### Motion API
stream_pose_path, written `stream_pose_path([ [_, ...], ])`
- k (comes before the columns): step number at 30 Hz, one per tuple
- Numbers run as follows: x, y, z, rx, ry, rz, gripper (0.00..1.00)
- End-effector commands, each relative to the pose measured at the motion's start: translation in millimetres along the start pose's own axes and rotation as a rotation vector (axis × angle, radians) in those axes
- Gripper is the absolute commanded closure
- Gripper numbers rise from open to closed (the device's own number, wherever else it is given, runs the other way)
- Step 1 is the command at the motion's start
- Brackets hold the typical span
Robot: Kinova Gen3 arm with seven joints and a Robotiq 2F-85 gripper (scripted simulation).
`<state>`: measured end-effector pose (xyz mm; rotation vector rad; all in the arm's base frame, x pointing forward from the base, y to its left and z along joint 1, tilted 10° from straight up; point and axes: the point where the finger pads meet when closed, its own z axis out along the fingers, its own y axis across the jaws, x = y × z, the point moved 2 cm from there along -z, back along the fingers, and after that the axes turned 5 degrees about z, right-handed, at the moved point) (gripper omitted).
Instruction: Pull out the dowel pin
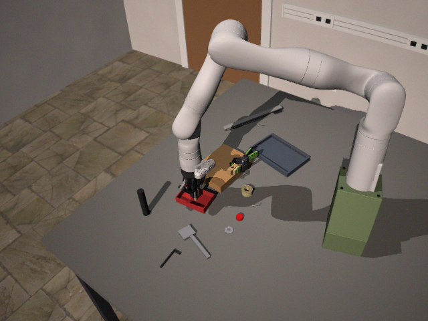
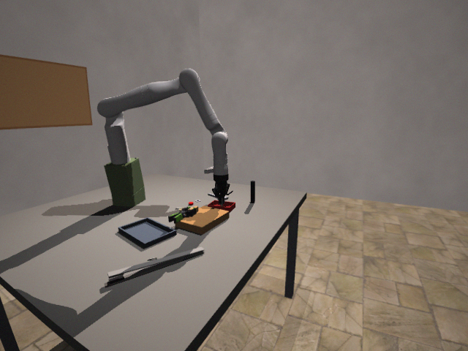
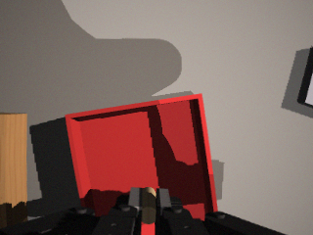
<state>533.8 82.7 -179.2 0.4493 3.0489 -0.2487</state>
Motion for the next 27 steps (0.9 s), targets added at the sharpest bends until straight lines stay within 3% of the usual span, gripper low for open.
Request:
stream_pose_path([
  [1,-0.8,0.6,-1.1,-0.001,-0.002,0.0,0.9],
  [7,-0.8,0.6,-1.1,-0.001,-0.002,0.0,0.9],
  [8,-0.8,0.6,-1.1,-0.001,-0.002,0.0,0.66],
  [27,-0.8,0.6,-1.1,-0.001,-0.002,0.0,0.66],
])
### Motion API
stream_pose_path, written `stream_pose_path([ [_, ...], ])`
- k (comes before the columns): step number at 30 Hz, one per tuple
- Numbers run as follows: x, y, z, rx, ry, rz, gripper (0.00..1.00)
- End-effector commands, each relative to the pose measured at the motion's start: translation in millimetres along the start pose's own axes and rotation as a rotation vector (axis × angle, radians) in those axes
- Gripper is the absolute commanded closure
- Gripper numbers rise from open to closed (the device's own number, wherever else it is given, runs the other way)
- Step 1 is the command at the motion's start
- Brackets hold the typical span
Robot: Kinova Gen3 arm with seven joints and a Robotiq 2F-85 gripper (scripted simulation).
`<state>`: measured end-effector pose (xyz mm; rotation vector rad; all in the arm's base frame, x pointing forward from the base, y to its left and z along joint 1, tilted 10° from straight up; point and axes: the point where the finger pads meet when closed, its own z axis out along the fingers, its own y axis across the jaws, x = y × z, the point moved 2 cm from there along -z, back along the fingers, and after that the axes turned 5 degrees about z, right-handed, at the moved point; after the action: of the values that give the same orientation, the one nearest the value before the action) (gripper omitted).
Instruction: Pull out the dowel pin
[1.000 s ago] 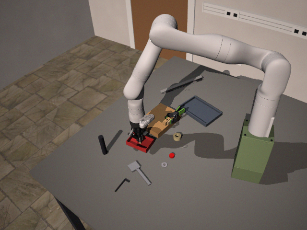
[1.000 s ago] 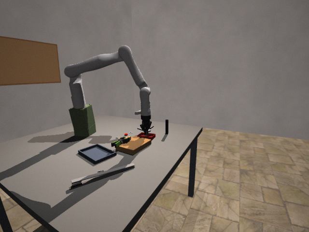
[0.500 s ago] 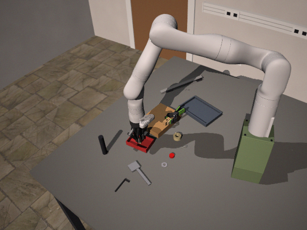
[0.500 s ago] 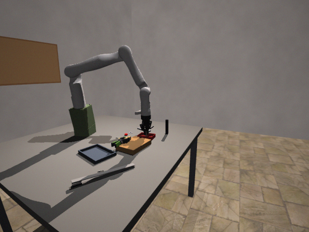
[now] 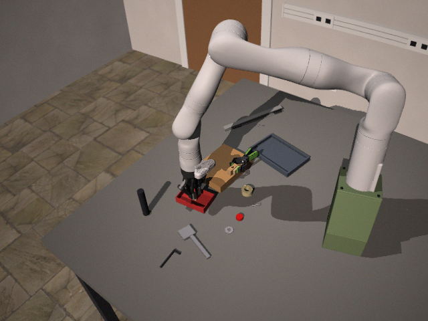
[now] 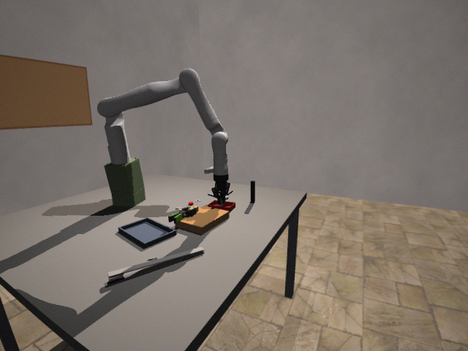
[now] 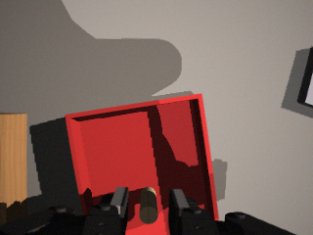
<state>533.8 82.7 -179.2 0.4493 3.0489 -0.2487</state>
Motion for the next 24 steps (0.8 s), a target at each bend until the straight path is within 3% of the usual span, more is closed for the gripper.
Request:
stream_pose_path([
  [1,-0.8,0.6,-1.1,-0.001,-0.002,0.0,0.66],
  [24,-0.8,0.6,-5.1,-0.001,-0.002,0.0,0.66],
])
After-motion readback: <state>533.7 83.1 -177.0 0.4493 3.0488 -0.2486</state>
